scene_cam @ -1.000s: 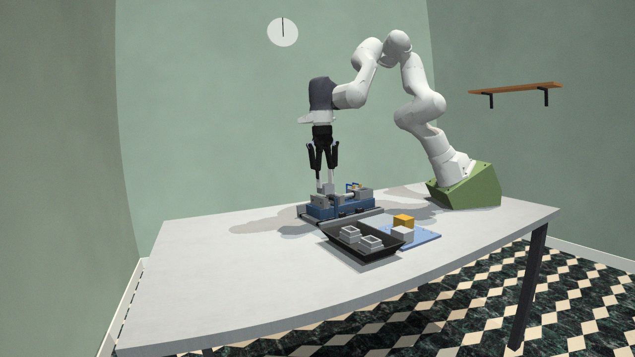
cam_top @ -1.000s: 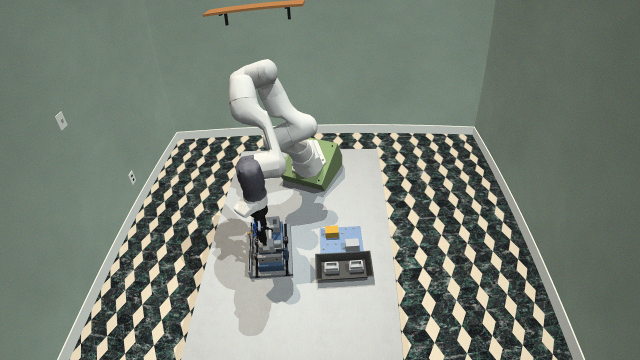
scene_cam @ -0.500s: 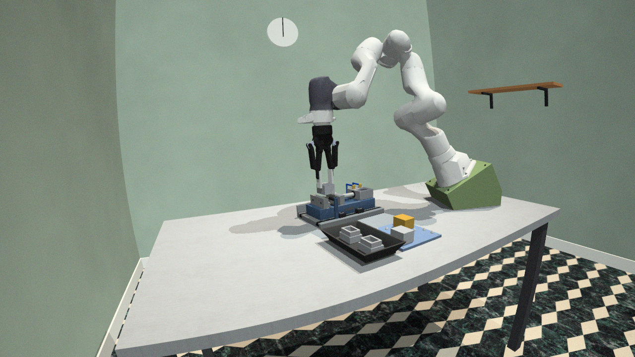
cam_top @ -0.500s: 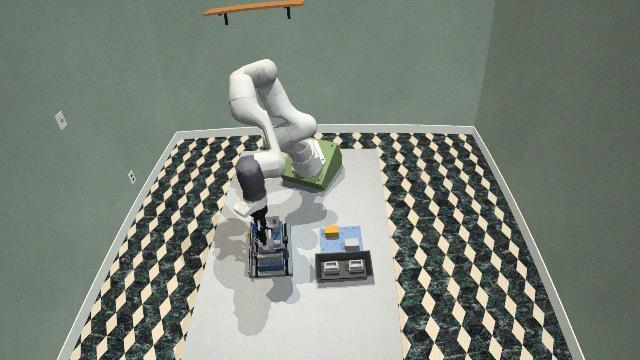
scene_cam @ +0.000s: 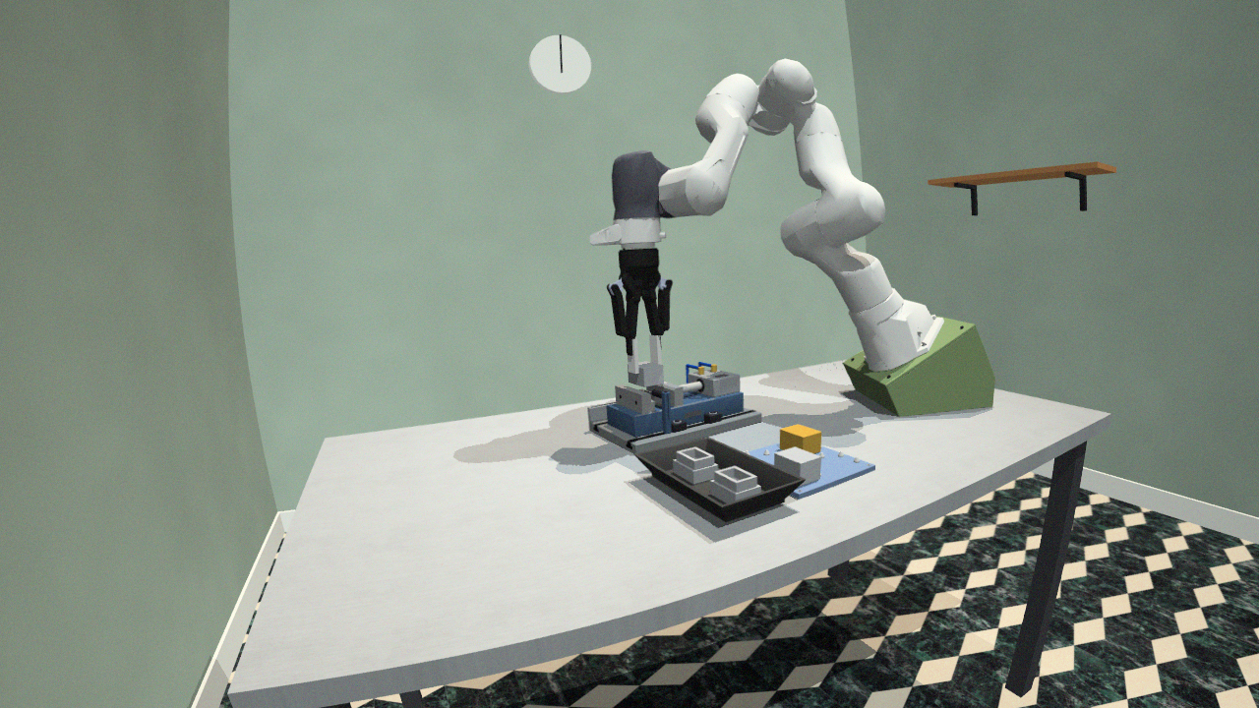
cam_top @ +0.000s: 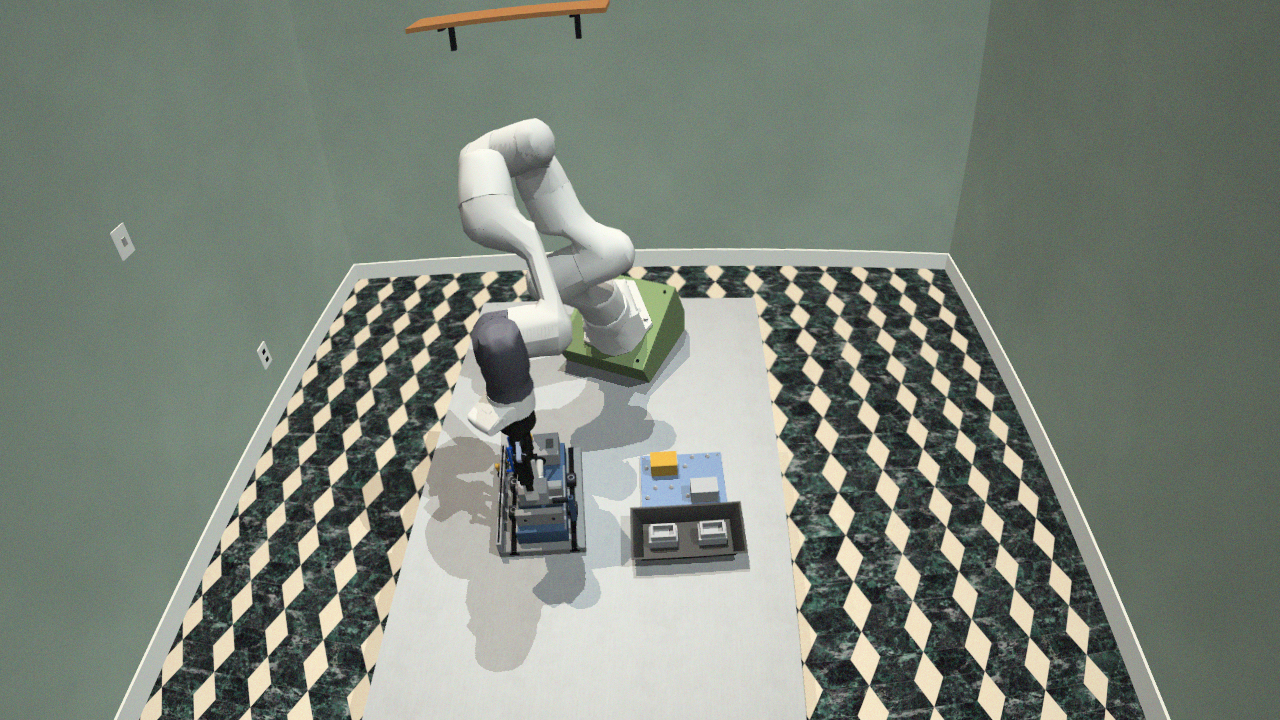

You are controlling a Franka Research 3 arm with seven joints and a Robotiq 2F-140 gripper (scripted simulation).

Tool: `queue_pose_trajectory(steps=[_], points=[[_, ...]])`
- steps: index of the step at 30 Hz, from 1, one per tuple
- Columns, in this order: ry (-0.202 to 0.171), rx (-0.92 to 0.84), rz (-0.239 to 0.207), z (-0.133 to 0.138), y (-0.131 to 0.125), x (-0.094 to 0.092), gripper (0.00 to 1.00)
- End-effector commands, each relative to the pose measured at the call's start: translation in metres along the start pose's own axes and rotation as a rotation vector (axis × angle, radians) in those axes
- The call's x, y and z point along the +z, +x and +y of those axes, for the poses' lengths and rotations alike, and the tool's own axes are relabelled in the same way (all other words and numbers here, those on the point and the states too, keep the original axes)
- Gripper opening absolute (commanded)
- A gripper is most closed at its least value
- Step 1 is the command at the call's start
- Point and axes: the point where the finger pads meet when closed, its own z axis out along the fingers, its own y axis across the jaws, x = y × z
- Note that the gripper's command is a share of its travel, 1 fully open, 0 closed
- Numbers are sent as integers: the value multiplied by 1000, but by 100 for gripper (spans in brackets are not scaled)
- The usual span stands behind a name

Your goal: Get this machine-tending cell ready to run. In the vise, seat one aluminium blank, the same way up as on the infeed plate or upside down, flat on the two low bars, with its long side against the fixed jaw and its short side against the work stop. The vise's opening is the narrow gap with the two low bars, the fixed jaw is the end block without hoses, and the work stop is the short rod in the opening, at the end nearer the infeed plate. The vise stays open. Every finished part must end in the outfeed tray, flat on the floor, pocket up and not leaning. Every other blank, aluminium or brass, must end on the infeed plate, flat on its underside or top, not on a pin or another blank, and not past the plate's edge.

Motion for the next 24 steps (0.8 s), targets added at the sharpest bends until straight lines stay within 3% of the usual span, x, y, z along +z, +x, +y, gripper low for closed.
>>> queue_pose_trajectory(steps=[1,24], points=[[4,7,0,-1,1,0,0],[4,9,0,-1,1,4,0]])
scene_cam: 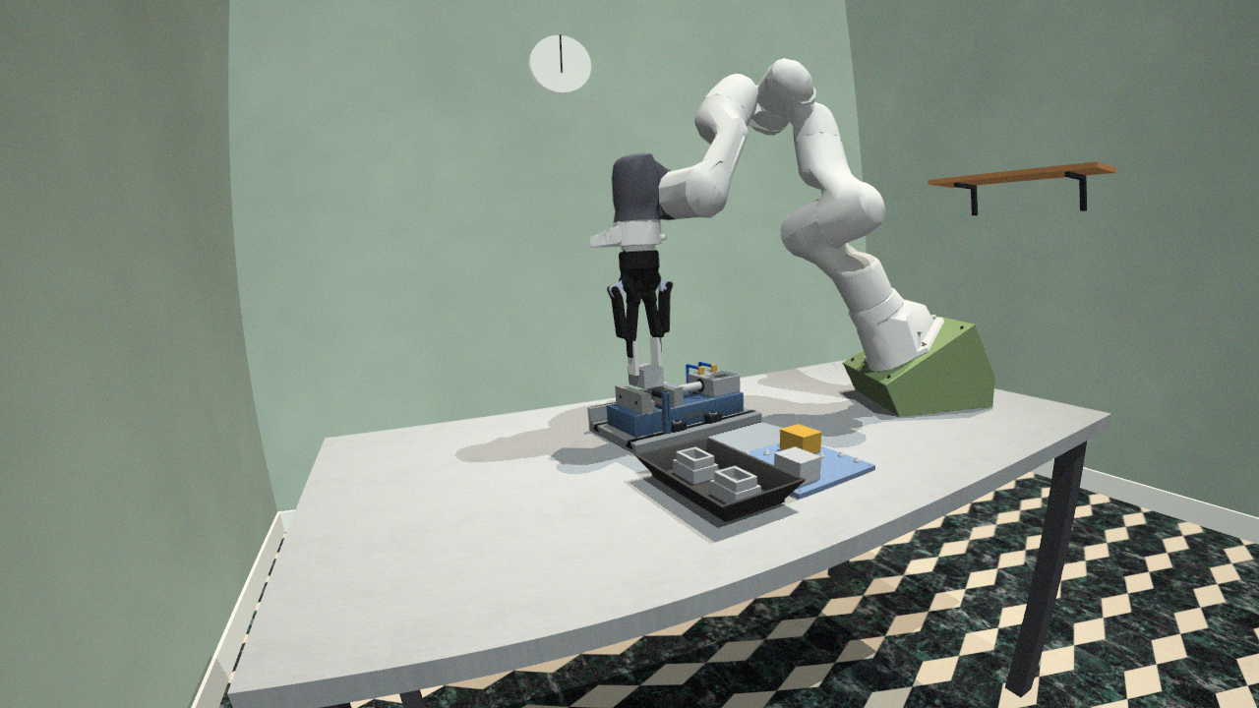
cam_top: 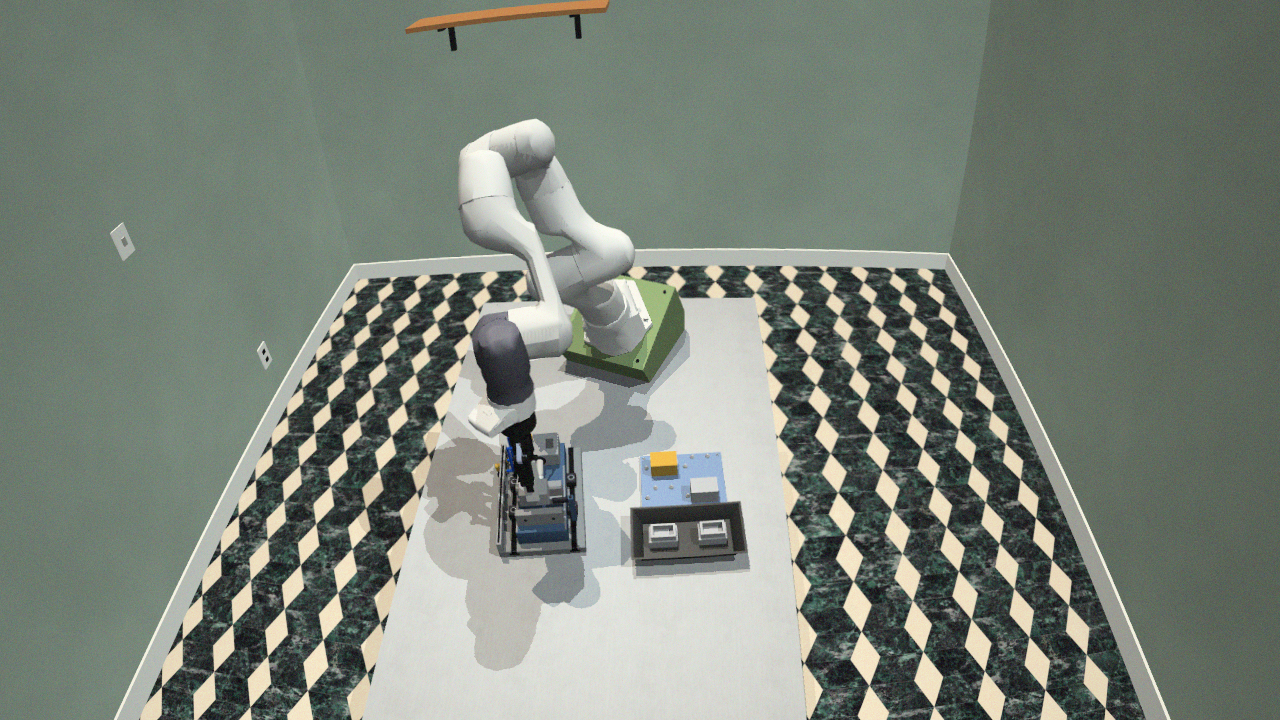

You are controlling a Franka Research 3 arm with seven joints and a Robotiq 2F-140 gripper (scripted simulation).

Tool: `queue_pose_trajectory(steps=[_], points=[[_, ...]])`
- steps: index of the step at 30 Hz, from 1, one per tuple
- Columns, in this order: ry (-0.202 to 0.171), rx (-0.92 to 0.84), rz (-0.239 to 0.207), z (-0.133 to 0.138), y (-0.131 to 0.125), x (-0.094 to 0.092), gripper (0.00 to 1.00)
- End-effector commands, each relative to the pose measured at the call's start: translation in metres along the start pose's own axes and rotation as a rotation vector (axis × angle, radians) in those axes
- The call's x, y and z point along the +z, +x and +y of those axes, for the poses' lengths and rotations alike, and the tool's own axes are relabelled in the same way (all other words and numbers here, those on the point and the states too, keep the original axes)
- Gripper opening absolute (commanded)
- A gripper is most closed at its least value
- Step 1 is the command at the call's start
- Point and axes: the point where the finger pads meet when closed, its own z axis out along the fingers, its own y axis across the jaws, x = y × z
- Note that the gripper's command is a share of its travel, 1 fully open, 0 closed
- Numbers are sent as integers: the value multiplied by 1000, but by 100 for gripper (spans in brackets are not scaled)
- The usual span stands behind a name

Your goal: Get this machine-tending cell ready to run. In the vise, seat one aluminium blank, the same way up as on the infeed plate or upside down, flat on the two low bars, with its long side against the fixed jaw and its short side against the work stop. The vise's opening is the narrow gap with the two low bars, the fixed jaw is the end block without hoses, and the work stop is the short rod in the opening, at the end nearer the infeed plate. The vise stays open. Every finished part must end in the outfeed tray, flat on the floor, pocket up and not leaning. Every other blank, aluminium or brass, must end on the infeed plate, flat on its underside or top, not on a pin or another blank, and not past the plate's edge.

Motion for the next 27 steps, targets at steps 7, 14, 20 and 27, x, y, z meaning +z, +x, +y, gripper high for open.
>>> queue_pose_trajectory(steps=[7,14,20,27], points=[[6,8,1,-2,1,3,0],[6,8,1,-2,1,5,0],[6,8,1,-2,1,7,0],[6,8,1,-2,1,10,0]])
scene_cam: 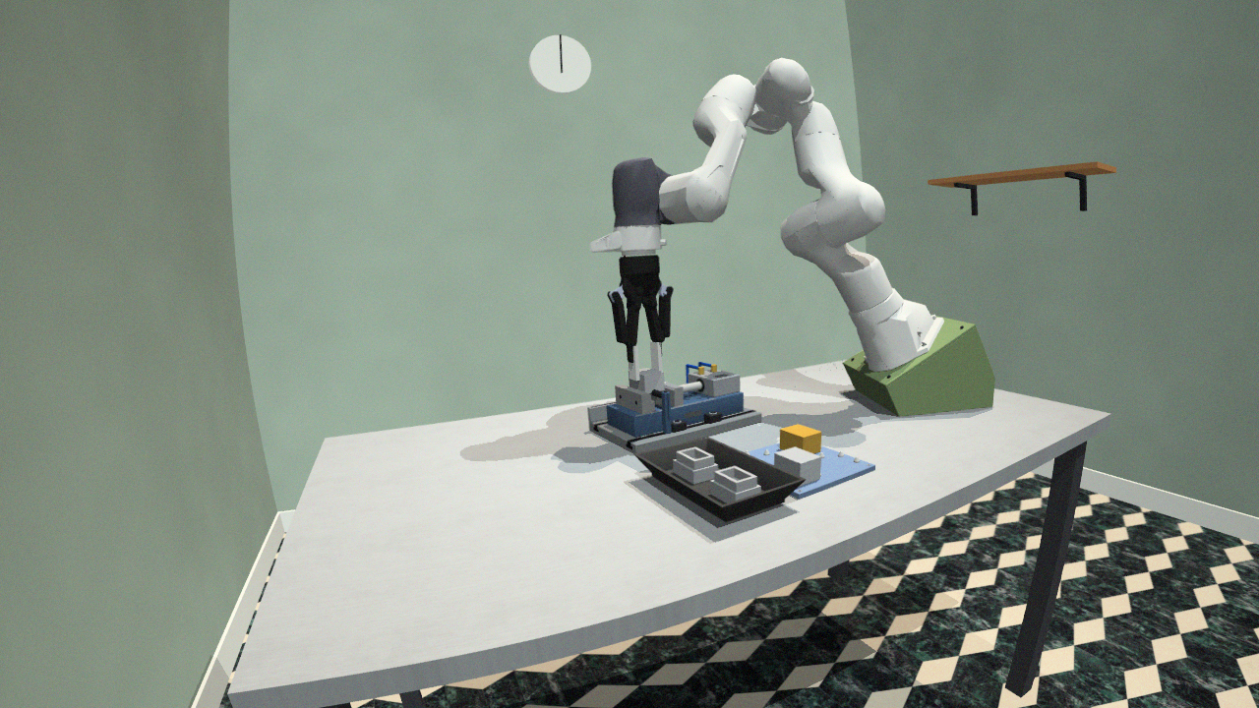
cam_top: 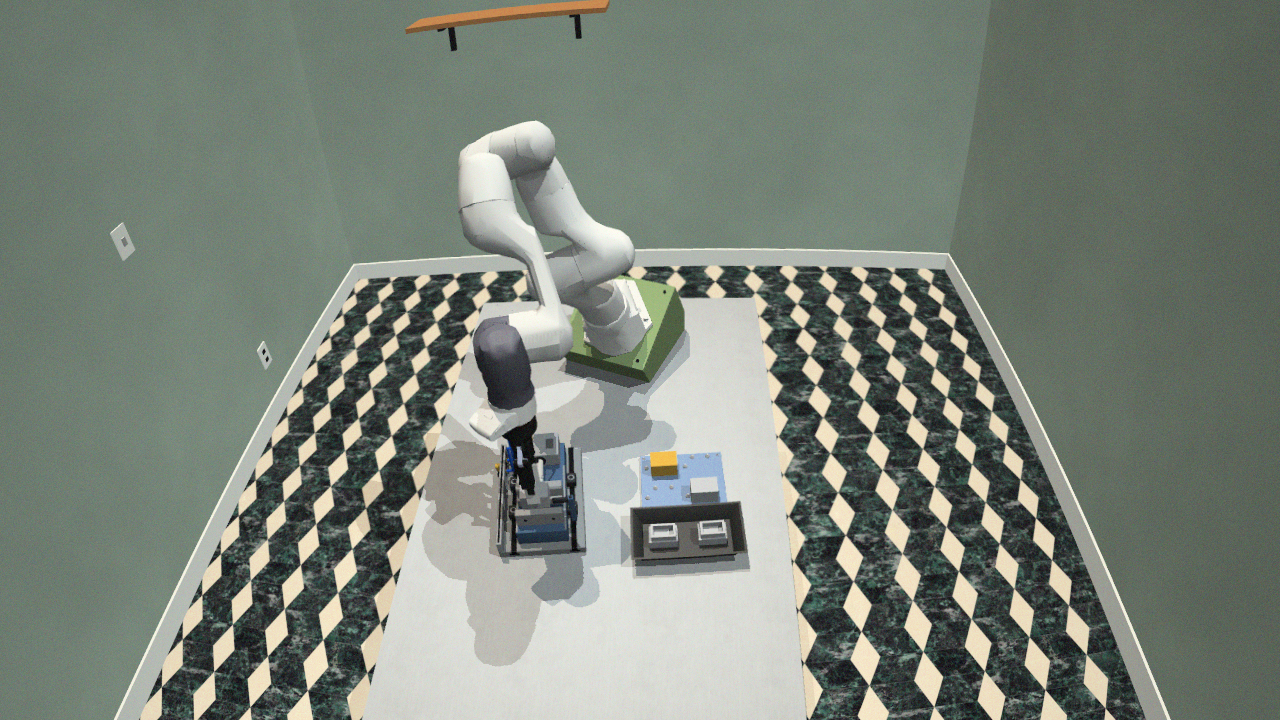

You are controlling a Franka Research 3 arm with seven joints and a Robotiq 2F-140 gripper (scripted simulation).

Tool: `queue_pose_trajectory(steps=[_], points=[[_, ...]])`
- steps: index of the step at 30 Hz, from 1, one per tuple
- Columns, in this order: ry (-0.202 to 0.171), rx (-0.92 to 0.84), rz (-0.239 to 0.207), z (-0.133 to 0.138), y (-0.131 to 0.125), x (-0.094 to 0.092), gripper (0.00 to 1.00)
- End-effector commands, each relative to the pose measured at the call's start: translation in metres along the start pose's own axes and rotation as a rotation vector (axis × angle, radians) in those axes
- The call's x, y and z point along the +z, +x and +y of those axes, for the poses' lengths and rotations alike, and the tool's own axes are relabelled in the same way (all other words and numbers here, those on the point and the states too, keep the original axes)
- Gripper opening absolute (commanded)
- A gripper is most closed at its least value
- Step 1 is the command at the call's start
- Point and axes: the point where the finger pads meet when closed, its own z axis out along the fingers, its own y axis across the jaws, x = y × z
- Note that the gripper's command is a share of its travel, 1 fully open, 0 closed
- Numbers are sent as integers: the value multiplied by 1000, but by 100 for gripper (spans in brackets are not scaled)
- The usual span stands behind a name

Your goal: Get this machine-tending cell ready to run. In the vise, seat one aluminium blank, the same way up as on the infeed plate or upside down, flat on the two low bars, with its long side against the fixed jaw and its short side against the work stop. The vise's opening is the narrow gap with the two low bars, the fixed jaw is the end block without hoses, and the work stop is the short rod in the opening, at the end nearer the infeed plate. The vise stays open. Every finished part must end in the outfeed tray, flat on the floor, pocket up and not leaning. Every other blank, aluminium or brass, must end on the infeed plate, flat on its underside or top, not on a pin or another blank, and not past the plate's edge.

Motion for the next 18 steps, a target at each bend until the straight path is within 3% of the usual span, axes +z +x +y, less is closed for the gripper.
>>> queue_pose_trajectory(steps=[1,18], points=[[7,6,2,-2,1,1,0],[7,6,2,-2,1,5,0]])
